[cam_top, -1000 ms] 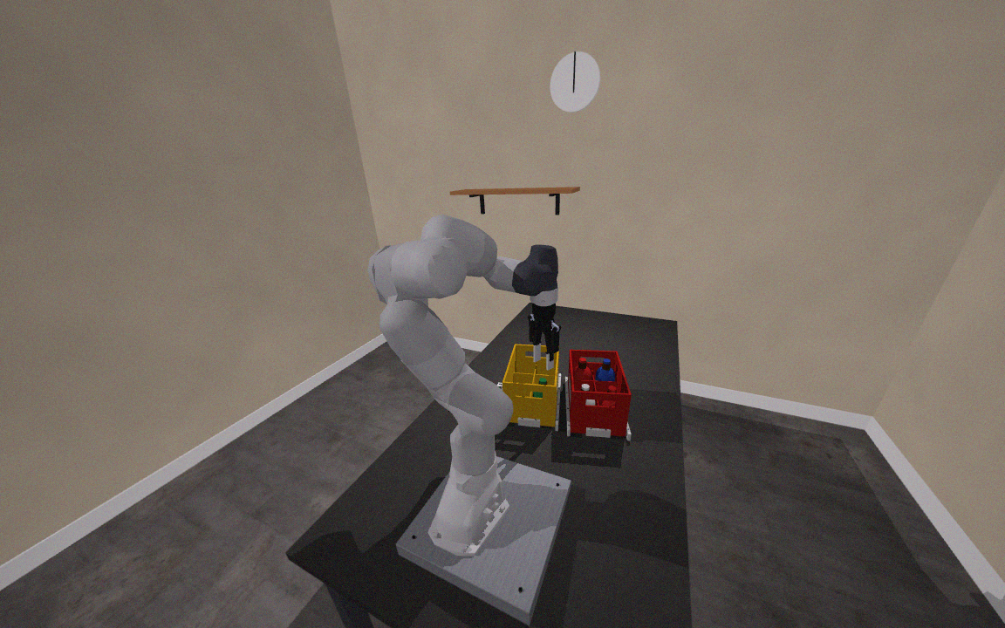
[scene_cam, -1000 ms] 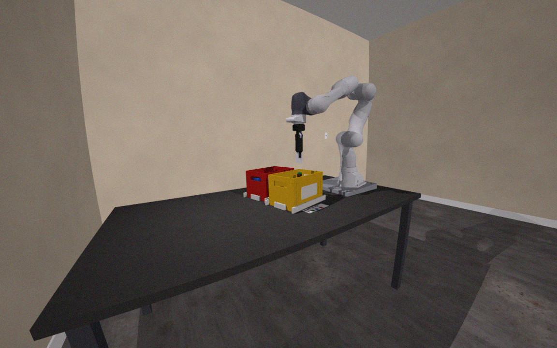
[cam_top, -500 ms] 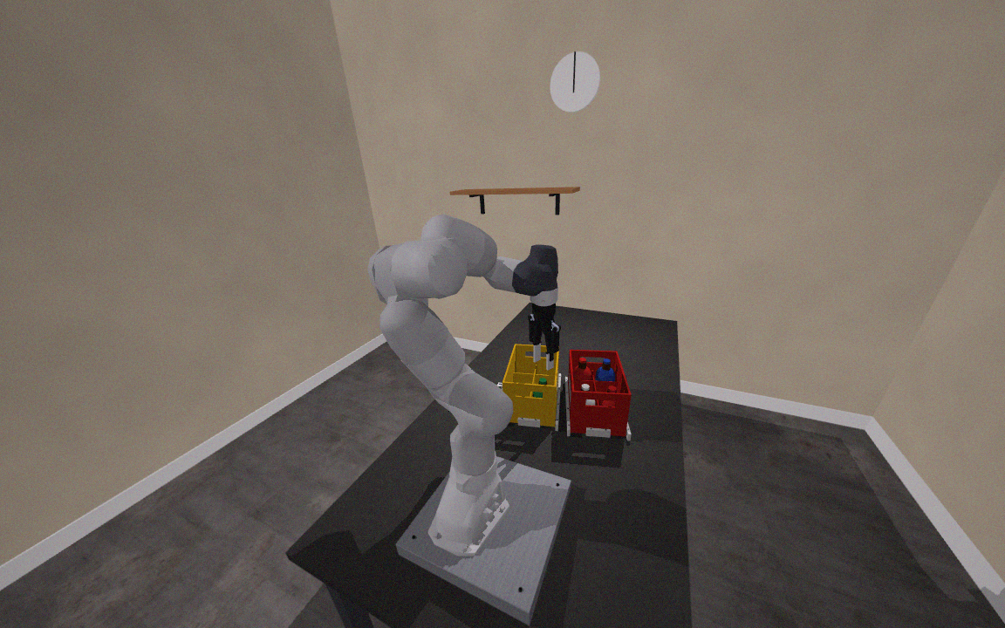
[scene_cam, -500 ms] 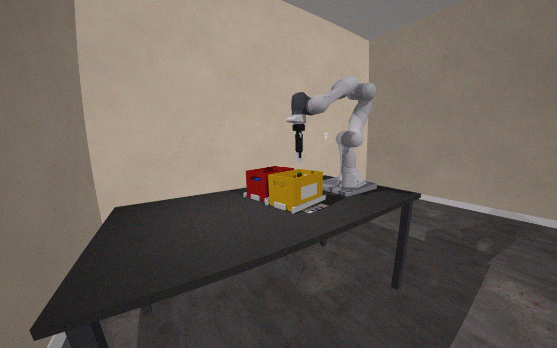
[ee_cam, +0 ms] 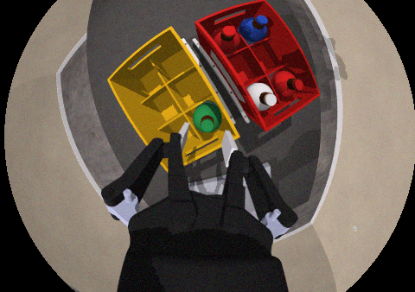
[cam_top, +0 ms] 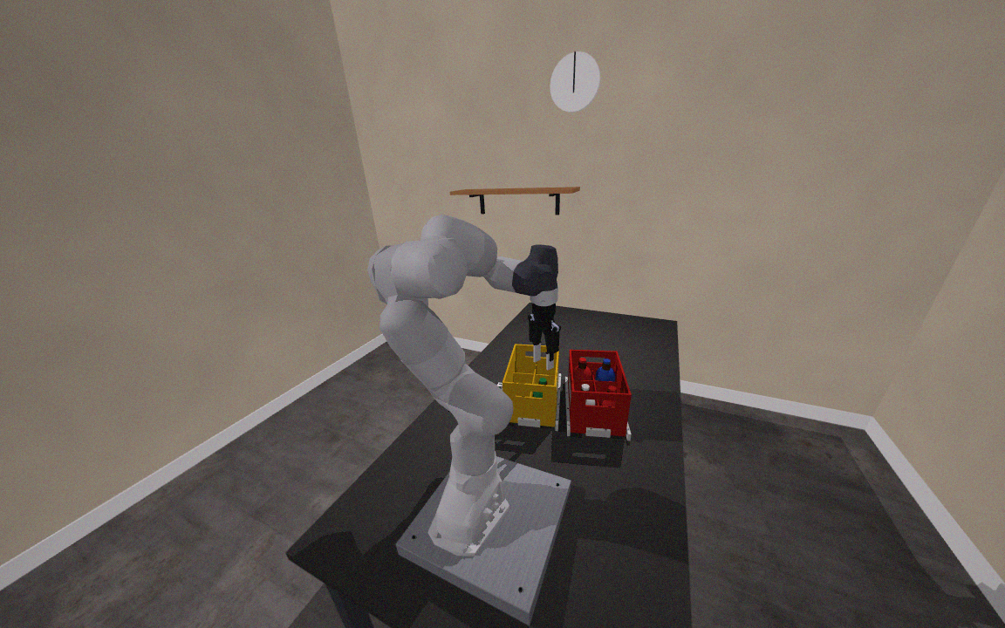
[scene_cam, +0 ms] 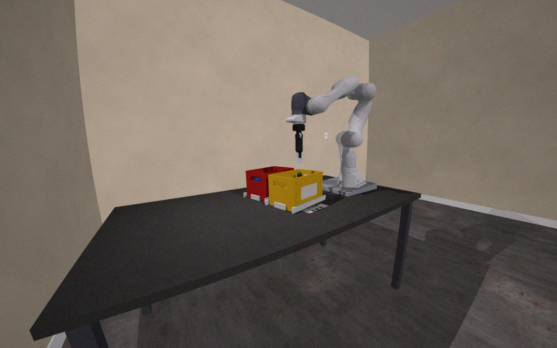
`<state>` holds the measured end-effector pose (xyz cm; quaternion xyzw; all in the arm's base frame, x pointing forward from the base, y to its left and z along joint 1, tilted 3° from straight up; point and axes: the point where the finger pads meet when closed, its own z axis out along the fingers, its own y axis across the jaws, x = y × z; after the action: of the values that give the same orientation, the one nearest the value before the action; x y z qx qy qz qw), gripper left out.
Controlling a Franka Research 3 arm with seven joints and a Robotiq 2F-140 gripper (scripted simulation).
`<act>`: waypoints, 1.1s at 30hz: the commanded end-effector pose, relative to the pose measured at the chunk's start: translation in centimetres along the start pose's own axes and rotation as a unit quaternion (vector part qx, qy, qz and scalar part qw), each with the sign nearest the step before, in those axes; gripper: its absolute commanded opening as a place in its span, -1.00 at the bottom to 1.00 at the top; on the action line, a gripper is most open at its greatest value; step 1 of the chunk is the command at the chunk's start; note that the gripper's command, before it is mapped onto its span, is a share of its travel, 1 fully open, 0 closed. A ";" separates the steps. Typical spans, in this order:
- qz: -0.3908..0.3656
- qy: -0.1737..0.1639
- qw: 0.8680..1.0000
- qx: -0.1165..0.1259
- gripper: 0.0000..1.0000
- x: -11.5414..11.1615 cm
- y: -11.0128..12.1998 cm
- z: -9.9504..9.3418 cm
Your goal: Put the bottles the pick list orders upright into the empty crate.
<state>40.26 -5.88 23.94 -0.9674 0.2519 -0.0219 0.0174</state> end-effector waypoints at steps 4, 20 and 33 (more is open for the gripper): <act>0.001 -0.001 1.000 -0.001 -0.24 1.4 0.8 -0.1; 0.001 -0.001 1.000 -0.001 -0.24 8.2 2.2 -0.1; 0.001 -0.001 1.000 -0.001 -0.24 14.1 3.5 -0.1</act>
<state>50.42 -15.12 24.33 -0.9650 0.2603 -0.0239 0.0188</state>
